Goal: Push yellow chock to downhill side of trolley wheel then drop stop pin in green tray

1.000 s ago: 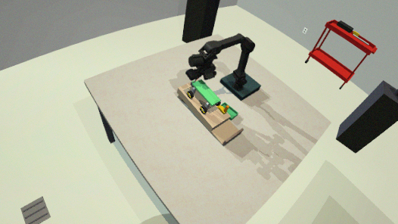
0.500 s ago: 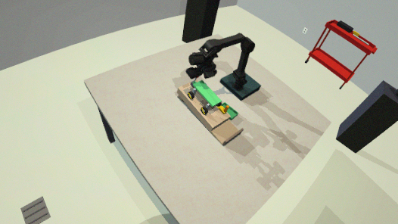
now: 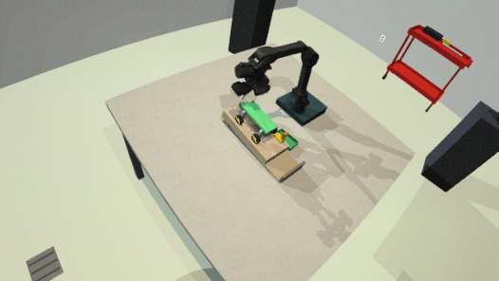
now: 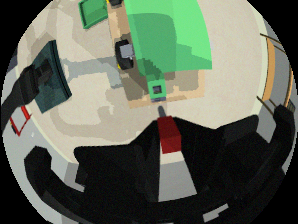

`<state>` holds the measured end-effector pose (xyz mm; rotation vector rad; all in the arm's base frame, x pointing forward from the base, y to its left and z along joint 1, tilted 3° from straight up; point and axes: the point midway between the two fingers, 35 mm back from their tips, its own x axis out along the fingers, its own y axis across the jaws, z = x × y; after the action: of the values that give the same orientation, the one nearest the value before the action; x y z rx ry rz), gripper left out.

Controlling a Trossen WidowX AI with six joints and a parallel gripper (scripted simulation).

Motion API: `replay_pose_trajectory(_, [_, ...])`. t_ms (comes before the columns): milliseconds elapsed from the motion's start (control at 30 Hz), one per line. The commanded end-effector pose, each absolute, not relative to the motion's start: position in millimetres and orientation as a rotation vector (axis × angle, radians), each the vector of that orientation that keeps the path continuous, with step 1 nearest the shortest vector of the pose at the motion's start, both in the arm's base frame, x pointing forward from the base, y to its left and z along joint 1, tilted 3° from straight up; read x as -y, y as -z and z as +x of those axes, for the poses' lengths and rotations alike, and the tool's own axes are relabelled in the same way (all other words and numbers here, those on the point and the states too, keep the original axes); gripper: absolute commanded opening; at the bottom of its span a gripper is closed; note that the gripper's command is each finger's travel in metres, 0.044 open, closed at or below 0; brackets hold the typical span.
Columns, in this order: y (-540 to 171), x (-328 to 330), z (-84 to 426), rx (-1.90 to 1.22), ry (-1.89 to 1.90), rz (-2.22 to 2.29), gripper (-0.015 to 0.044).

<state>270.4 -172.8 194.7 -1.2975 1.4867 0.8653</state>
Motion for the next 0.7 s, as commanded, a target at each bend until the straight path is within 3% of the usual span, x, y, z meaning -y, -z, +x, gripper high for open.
replay_pose_trajectory(0, [-197,180,269,-1.488,-0.866,-1.301,0.0])
replay_pose_trajectory(667, [-195,185,233,-1.491,-0.868,-1.301,0.0])
